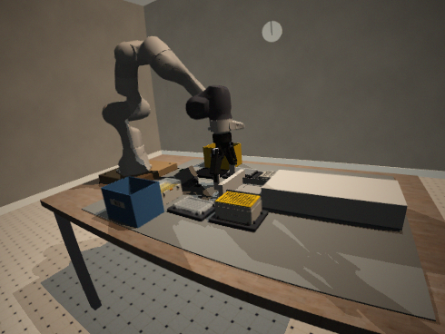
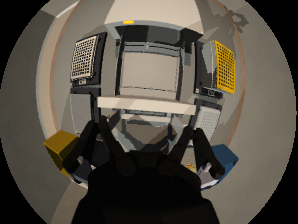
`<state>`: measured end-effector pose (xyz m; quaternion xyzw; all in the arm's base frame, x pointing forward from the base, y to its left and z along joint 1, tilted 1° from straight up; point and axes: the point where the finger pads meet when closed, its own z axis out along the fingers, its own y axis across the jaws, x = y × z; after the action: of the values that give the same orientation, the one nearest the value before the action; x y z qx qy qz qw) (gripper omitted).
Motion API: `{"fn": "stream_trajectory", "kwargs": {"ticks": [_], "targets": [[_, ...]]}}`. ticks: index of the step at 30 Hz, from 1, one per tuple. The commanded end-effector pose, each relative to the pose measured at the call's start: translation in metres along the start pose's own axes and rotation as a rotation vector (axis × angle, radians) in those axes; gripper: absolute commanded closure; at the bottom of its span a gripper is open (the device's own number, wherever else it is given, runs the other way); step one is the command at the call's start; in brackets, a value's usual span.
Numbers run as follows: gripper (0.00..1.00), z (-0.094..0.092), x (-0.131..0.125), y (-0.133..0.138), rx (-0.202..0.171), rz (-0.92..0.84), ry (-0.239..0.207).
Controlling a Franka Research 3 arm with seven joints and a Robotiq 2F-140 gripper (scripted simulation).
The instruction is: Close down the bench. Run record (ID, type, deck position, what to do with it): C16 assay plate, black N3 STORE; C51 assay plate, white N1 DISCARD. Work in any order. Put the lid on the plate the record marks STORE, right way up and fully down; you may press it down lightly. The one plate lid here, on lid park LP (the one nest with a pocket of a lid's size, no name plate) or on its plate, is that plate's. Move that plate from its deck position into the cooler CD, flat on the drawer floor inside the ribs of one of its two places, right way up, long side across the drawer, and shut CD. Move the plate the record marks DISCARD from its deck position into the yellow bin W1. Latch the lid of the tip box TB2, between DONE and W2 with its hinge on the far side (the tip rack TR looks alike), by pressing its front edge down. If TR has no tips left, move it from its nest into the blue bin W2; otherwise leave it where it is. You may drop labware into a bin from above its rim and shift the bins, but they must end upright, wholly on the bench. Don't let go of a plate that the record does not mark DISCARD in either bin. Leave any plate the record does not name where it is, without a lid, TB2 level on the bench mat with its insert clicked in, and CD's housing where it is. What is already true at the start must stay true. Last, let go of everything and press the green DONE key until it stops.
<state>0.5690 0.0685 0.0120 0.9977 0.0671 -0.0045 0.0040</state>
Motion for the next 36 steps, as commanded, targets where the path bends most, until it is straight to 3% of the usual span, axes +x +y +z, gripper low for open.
{"fn": "stream_trajectory", "kwargs": {"ticks": [1, 5, 6, 36], "targets": [[0.13, 0.0006, 0.0011, -0.0005, -0.001, 0.004, 0.004], [0.13, 0.0006, 0.0011, -0.0005, -0.001, 0.004, 0.004], [1.00, 0.0006, 0.0011, -0.0005, -0.001, 0.004, 0.004], [1.00, 0.0007, -0.0012, -0.0005, -0.001, 0.004, 0.004]]}}
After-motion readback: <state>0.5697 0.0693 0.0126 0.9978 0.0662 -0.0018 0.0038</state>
